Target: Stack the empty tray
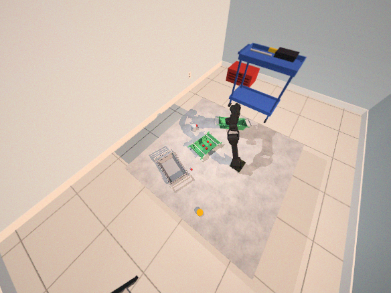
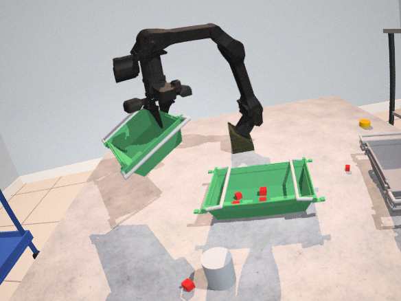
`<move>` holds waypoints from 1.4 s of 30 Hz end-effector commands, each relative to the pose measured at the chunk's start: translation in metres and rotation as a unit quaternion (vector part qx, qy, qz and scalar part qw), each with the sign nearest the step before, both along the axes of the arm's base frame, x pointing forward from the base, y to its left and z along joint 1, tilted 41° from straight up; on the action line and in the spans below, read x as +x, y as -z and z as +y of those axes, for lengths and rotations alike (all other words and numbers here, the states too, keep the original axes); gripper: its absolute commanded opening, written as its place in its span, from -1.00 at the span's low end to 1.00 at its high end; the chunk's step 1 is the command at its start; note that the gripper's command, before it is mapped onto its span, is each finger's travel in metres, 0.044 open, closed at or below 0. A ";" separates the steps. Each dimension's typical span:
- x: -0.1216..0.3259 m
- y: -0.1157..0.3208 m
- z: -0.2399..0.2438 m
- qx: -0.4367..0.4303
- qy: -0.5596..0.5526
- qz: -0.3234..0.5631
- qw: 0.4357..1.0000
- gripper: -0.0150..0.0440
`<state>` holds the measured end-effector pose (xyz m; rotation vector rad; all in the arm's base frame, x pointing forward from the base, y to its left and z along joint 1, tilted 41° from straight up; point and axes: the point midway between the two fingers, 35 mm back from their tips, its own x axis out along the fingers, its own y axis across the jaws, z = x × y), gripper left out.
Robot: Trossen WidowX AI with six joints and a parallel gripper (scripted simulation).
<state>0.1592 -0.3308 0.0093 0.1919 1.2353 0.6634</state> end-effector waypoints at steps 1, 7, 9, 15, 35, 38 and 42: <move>0.015 -0.021 0.005 -0.019 -0.018 -0.025 0.999 -0.49; 0.039 -0.040 0.023 -0.030 -0.056 -0.056 0.996 -0.49; 0.047 -0.046 0.029 -0.033 -0.068 -0.066 0.995 -0.49; 0.068 -0.065 0.051 -0.042 -0.106 -0.097 0.989 -0.49; 0.121 -0.125 0.136 -0.061 -0.231 -0.205 0.949 -0.49; 0.126 -0.134 0.150 -0.062 -0.249 -0.221 0.941 -0.49; 0.130 -0.143 0.166 -0.063 -0.269 -0.240 0.931 -0.49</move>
